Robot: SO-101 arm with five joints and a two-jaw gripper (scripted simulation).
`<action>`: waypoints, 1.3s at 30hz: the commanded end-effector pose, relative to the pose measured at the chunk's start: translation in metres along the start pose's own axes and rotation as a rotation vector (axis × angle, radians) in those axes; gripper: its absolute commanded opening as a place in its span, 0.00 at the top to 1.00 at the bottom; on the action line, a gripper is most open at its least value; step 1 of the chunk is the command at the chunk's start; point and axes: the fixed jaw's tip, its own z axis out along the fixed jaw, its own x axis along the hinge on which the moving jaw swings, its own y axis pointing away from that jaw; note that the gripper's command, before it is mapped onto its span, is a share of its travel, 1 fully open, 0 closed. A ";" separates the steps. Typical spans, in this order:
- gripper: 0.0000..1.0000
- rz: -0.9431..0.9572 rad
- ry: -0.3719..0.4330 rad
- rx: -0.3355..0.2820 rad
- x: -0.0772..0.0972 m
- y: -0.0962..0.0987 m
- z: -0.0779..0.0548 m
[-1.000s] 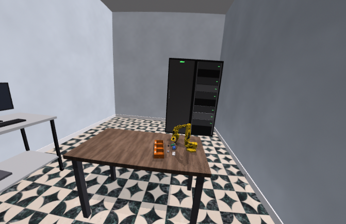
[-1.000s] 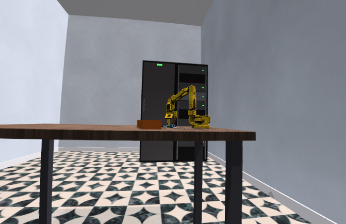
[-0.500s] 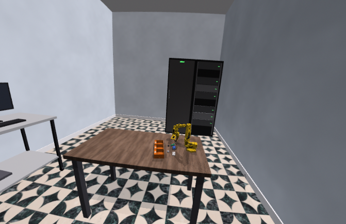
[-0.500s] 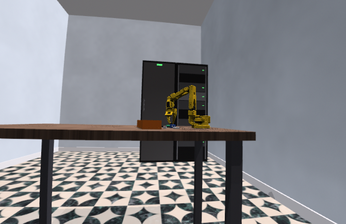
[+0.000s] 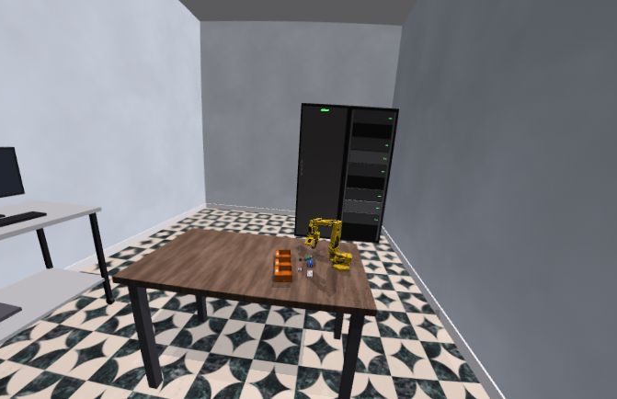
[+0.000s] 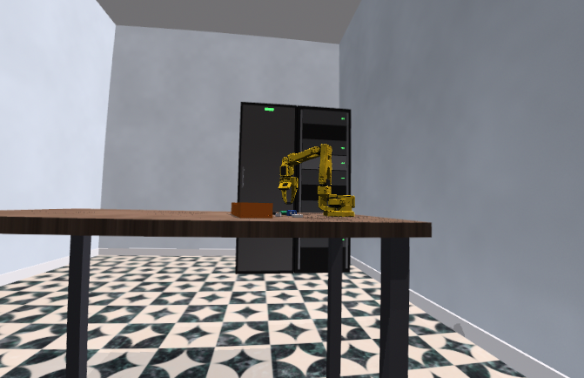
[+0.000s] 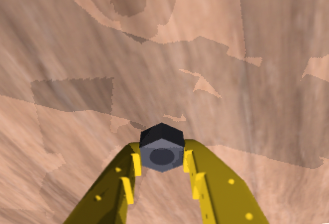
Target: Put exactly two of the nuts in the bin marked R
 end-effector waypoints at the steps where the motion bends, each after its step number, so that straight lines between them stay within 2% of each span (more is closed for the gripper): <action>1: 1.00 -0.001 0.018 0.061 0.002 -0.007 -0.011; 7: 1.00 0.028 0.017 0.063 -0.005 -0.009 -0.012; 25: 1.00 0.228 0.007 0.071 -0.051 -0.022 -0.018; 39: 1.00 0.257 0.005 0.074 -0.058 -0.023 -0.019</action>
